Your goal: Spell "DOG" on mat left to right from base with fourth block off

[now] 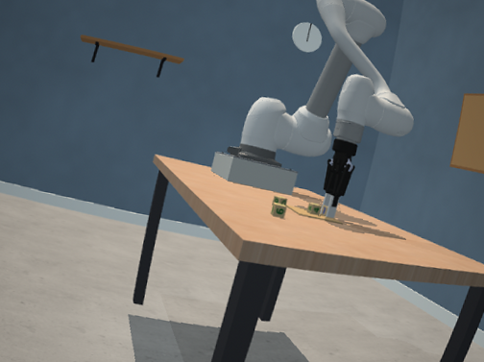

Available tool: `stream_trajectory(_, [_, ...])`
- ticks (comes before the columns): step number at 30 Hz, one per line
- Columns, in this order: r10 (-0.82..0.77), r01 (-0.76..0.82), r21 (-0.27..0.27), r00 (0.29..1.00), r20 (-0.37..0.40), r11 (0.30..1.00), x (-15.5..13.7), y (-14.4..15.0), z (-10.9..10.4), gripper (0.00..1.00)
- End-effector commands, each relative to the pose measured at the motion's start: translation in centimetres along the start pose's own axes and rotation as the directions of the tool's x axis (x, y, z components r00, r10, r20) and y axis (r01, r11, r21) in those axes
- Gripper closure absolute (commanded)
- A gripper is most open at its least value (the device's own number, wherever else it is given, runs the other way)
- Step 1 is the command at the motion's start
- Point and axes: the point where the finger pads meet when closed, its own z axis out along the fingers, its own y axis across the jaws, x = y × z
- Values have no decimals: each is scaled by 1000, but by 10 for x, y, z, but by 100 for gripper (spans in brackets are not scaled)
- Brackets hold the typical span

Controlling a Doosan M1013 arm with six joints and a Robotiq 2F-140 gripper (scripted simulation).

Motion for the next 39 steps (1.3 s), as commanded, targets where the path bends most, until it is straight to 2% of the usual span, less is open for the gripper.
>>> stream_trajectory(1, [0,0,0,1000,0,1000,0,0,0,84])
stream_trajectory(19, [0,0,0,1000,0,1000,0,0,0,84])
stream_trajectory(34, [0,0,0,1000,0,1000,0,0,0,72])
stream_trajectory(39, [0,0,0,1000,0,1000,0,0,0,72])
